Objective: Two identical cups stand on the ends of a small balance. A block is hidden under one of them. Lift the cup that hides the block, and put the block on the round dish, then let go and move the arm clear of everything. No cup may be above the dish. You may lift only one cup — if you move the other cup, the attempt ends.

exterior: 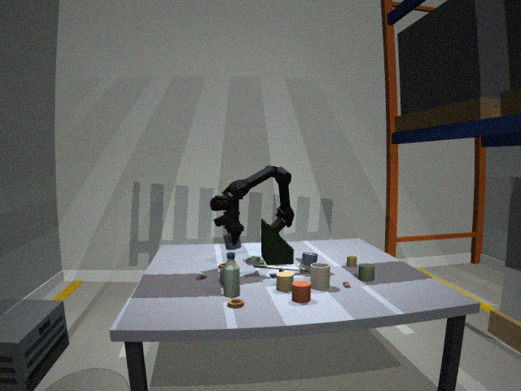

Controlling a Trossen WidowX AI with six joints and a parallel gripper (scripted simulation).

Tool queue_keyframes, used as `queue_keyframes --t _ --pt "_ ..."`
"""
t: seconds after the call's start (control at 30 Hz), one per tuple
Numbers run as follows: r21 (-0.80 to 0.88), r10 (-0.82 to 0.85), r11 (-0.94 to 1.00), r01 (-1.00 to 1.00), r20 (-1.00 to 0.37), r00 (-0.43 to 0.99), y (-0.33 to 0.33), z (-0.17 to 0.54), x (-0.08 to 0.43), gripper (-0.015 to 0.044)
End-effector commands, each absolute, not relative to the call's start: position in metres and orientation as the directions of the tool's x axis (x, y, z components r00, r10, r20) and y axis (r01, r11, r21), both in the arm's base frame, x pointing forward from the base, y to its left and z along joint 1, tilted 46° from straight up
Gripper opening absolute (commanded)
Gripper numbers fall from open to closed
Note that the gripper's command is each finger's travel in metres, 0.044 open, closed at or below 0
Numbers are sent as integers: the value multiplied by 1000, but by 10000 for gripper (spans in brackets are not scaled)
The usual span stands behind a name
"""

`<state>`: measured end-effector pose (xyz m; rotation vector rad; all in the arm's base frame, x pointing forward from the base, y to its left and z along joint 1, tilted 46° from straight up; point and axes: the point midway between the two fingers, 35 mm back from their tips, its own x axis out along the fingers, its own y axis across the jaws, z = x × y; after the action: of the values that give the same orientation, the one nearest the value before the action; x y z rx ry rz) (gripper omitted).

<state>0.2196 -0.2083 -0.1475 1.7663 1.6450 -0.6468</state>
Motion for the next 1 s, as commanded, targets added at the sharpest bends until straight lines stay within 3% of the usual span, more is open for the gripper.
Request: queue_keyframes --t 0.0,0.63,0.97 --pt "114 682 -17 993 -725 95 -209 -168 193 0" --pt "116 693 -11 993 -715 91 -186 -231 99 0" --pt "116 694 -11 993 -714 91 -176 -243 97 0"
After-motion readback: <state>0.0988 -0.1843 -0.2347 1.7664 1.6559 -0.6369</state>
